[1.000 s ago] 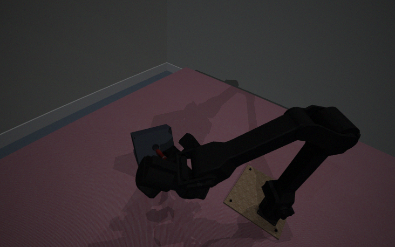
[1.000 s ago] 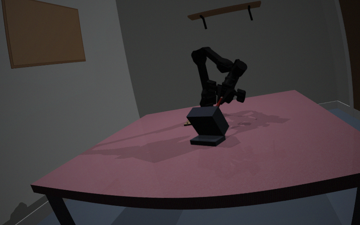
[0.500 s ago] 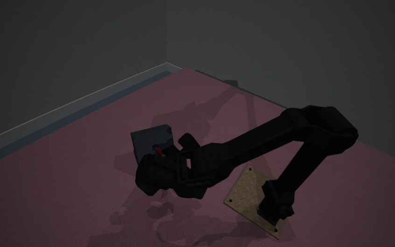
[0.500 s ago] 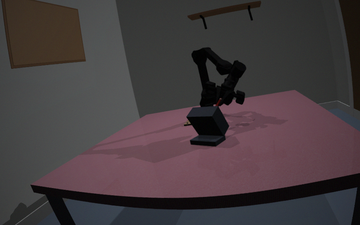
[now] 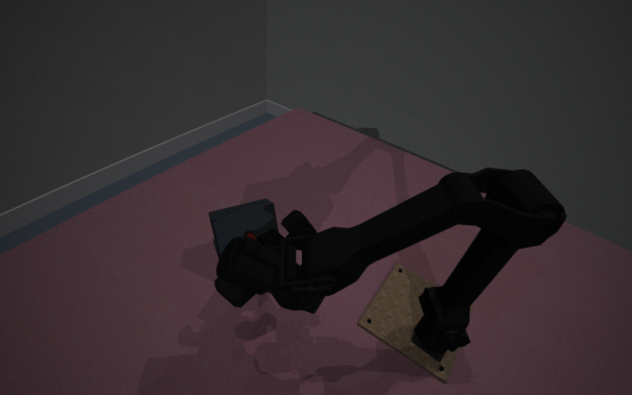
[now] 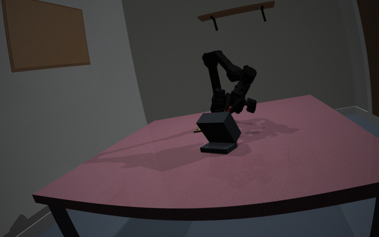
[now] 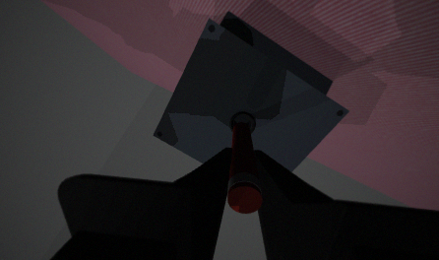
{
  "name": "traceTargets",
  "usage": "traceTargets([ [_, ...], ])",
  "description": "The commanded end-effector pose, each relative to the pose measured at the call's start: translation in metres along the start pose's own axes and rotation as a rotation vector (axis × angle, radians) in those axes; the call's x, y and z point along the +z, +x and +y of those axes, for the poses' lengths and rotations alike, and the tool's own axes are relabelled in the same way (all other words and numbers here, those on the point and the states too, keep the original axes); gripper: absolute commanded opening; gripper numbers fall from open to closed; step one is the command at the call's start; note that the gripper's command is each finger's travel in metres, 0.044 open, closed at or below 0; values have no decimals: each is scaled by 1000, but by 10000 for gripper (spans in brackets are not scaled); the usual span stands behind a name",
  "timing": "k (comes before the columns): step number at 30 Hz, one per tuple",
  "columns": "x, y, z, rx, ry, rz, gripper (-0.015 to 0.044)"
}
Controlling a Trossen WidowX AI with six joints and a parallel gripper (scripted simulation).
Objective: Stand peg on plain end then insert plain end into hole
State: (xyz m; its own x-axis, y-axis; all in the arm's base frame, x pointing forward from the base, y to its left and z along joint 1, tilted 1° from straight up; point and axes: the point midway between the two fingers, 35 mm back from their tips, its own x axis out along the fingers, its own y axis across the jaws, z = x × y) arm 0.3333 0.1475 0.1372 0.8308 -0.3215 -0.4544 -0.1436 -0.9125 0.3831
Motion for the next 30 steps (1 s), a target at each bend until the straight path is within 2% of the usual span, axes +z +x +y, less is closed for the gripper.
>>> traceTargets([
  [1, 0, 0, 0, -2, 0, 1, 0],
  [30, 3, 3, -1, -1, 2, 2, 0],
])
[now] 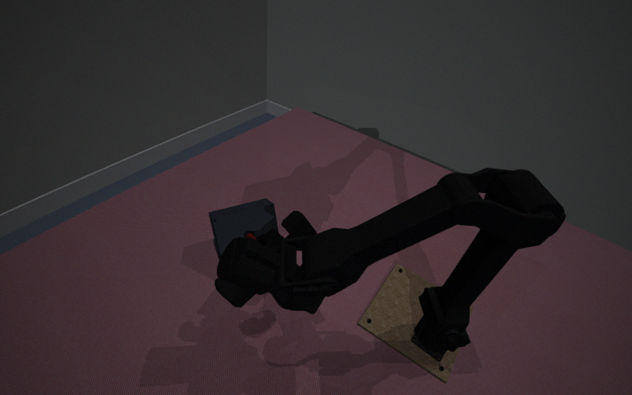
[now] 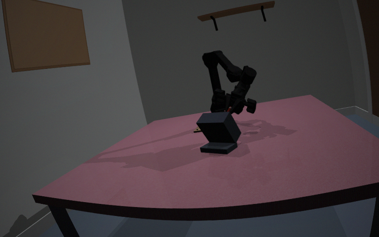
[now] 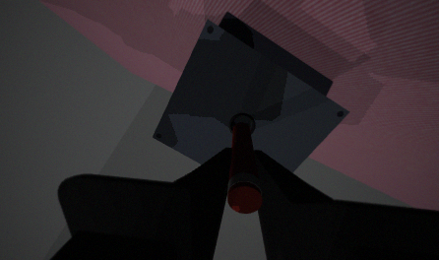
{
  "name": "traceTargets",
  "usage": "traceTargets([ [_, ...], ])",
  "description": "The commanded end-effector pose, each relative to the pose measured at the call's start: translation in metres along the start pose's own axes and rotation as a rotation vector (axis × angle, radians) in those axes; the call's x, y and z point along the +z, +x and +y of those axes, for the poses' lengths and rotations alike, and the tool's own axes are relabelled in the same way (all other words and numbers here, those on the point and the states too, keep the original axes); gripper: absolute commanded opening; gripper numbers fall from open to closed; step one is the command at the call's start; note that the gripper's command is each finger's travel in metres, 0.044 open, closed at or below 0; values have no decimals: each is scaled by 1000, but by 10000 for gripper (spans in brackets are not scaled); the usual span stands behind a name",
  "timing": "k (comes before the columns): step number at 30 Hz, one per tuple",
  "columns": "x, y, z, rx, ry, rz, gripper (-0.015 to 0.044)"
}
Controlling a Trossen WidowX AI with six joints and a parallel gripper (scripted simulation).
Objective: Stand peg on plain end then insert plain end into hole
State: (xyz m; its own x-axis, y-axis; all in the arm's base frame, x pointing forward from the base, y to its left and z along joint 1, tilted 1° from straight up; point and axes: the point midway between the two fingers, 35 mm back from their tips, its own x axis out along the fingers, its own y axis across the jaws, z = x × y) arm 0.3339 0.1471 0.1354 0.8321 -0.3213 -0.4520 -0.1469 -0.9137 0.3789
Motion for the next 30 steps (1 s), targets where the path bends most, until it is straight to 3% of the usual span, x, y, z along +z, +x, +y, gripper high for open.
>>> traceTargets([
  [1, 2, 2, -1, -2, -4, -1, 0],
  [30, 2, 21, -1, -1, -4, 0, 0],
])
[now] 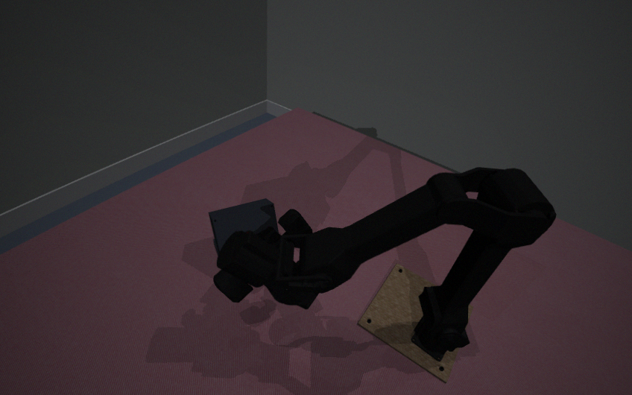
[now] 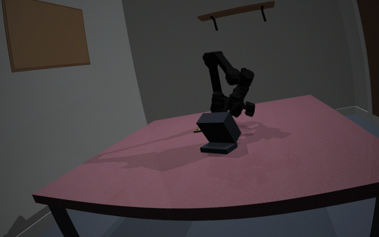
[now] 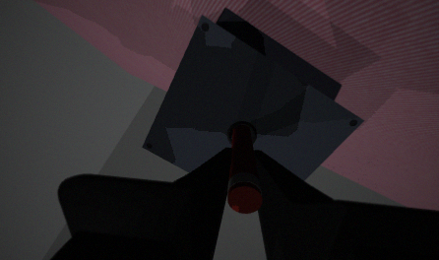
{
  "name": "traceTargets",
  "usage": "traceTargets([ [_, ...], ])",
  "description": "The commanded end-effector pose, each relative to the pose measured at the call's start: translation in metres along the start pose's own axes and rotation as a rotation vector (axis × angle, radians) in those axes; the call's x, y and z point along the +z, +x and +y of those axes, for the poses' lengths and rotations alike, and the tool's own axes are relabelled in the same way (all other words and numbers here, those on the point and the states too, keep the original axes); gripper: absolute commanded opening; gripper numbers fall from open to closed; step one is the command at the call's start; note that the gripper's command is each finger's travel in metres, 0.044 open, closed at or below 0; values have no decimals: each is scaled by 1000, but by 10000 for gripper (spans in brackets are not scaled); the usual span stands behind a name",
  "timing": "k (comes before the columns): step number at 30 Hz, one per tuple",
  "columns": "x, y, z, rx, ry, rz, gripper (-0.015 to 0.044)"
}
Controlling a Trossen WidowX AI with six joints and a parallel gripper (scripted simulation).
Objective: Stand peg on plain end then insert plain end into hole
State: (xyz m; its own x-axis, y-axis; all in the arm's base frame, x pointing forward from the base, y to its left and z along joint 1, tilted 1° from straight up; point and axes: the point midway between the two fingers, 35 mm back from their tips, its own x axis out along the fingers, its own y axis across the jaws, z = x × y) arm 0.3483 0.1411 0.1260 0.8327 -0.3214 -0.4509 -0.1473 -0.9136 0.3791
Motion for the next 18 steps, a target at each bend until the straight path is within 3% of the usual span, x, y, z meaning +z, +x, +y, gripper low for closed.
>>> traceTargets([
  [1, 1, 3, 0, -2, -4, -1, 0],
  [18, 0, 13, -1, -1, -4, 0, 0],
])
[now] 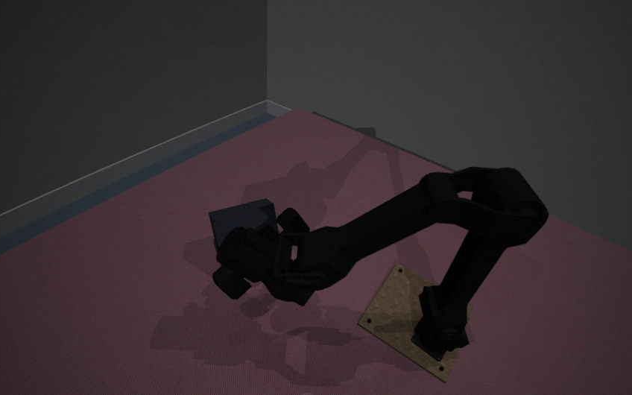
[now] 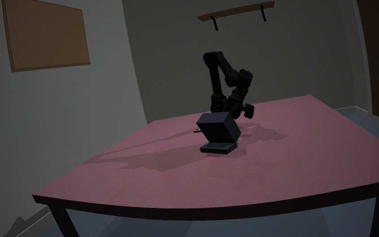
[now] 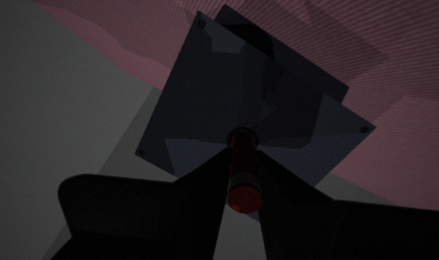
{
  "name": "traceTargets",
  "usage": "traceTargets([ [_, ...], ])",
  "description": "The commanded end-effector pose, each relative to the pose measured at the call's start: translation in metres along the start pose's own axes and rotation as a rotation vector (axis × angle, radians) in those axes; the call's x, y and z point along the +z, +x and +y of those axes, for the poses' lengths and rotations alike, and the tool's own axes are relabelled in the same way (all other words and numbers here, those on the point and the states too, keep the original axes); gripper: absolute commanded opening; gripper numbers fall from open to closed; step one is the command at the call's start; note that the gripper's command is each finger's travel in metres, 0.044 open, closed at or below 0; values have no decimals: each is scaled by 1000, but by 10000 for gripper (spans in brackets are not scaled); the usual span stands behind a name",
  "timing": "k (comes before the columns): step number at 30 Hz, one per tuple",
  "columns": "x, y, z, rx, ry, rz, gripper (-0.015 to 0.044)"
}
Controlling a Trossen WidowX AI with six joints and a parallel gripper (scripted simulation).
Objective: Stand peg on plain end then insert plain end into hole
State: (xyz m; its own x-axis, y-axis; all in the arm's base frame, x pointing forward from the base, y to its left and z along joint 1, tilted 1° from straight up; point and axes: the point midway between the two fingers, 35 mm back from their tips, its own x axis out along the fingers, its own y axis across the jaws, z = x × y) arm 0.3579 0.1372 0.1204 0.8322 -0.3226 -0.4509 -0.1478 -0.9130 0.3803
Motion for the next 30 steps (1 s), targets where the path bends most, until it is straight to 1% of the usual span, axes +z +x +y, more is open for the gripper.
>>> traceTargets([
  [1, 0, 2, -1, -2, -3, 0, 0],
  [12, 0, 1, 0, 1, -1, -1, 0],
  [28, 0, -1, -1, 0, -1, -3, 420],
  [29, 0, -3, -1, 0, -1, -4, 440],
  [30, 0, -4, -1, -1, -1, -4, 440],
])
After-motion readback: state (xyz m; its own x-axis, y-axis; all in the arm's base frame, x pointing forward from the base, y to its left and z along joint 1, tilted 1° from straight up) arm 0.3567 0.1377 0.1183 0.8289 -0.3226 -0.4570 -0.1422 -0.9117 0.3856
